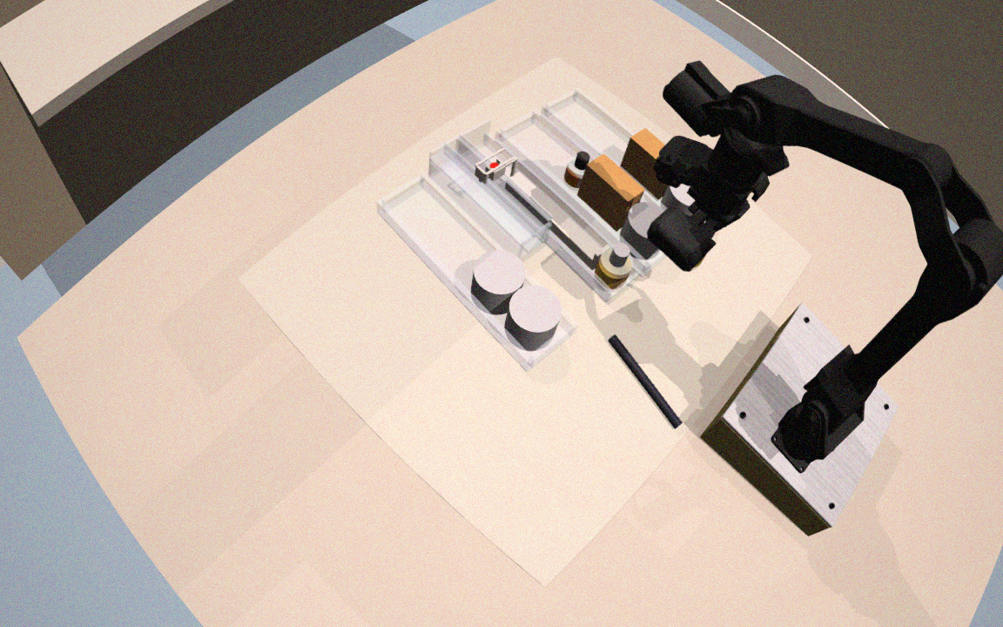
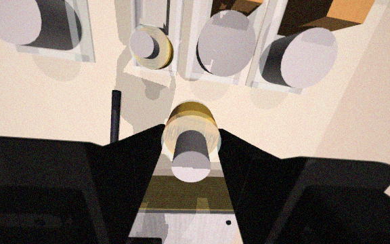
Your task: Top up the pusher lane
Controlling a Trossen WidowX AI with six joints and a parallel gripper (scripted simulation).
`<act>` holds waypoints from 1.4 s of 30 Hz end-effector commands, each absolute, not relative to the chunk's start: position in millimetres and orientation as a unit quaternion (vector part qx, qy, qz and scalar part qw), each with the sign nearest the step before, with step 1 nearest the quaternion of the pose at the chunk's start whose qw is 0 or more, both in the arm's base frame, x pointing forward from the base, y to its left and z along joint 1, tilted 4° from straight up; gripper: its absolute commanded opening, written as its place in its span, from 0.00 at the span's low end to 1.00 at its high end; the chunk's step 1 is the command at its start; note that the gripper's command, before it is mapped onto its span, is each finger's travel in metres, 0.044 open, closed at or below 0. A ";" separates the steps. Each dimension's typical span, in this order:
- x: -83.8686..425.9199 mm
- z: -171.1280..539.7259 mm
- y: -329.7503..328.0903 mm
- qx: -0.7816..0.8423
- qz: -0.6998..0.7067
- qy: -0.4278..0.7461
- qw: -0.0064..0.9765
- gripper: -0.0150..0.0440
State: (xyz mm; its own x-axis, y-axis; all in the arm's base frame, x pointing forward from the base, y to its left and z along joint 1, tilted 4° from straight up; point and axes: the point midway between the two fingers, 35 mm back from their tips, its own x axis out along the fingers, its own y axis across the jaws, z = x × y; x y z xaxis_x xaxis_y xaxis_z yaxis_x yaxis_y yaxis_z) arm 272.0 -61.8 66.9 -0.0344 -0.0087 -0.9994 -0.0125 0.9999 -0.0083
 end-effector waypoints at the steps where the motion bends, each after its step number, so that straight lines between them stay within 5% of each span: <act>1: 277.8 53.1 -40.9 0.002 -0.003 0.721 0.693 0.25; 42: 290.3 10.5 -9.8 0.013 -0.013 0.721 0.693 0.25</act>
